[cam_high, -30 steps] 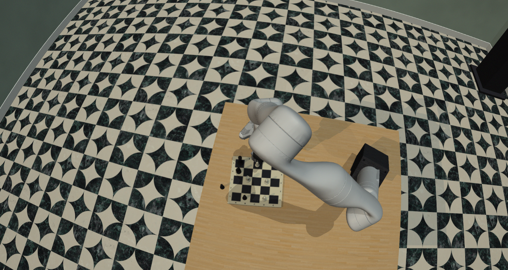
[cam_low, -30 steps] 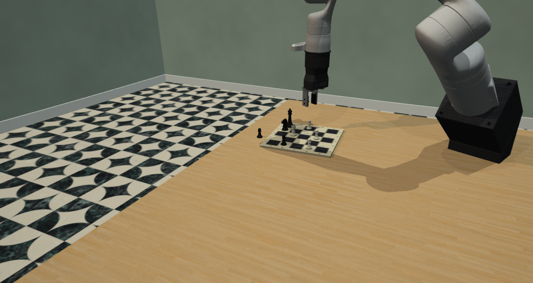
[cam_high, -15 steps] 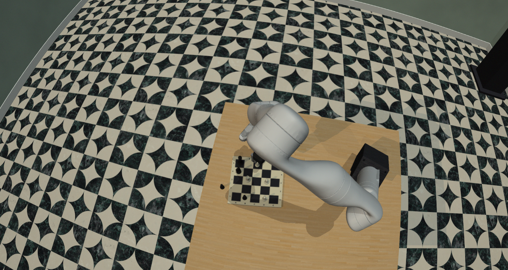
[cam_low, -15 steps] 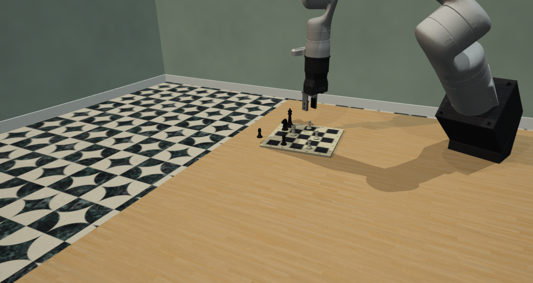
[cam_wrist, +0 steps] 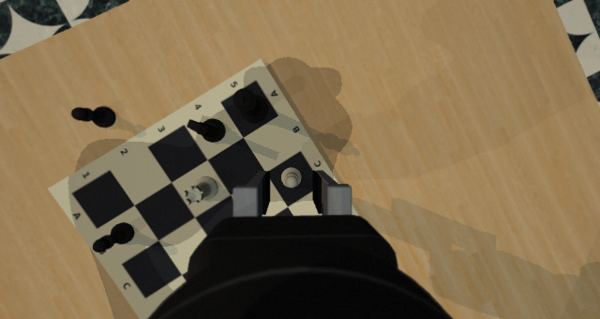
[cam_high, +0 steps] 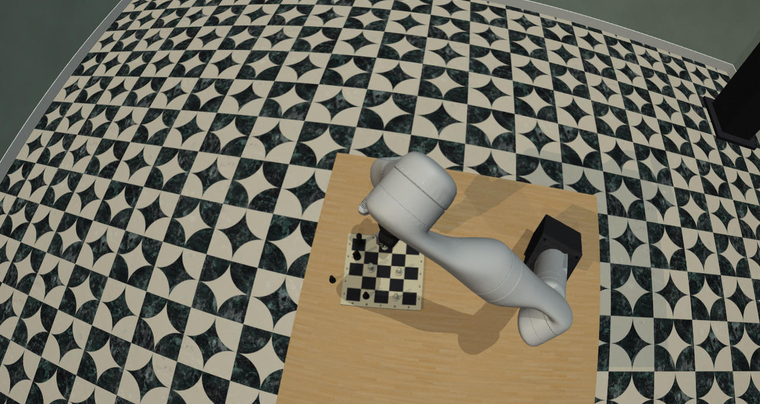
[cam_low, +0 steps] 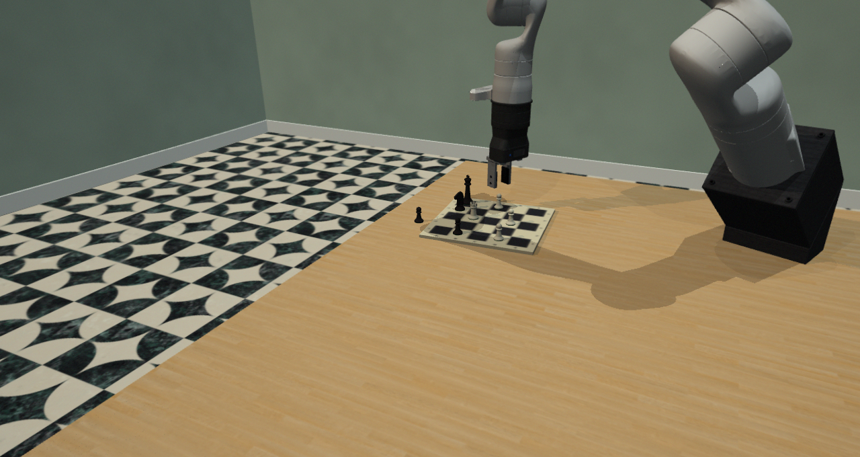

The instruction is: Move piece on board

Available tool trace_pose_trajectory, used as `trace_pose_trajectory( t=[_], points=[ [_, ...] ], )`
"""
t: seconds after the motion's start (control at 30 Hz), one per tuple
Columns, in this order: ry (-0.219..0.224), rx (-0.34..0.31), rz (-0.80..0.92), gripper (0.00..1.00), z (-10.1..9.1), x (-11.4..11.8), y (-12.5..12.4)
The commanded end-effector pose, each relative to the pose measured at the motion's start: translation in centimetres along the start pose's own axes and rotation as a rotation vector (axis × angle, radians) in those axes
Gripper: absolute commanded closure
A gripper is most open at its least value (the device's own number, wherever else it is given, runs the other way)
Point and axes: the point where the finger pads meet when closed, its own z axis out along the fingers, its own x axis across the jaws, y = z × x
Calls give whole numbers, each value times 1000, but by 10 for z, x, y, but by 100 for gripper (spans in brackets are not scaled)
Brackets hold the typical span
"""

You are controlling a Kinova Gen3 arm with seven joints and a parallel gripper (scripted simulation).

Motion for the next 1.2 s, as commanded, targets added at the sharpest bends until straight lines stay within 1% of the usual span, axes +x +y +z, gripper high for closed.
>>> trace_pose_trajectory(
  t=[0.0, 0.43, 1.17],
  points=[
    [-2, -4, 2, 32, 4, 0, 1],
    [-2, -4, 2, 32, 11, 1, 1],
    [-2, -4, 2, 32, 11, 1, 1]
  ],
)
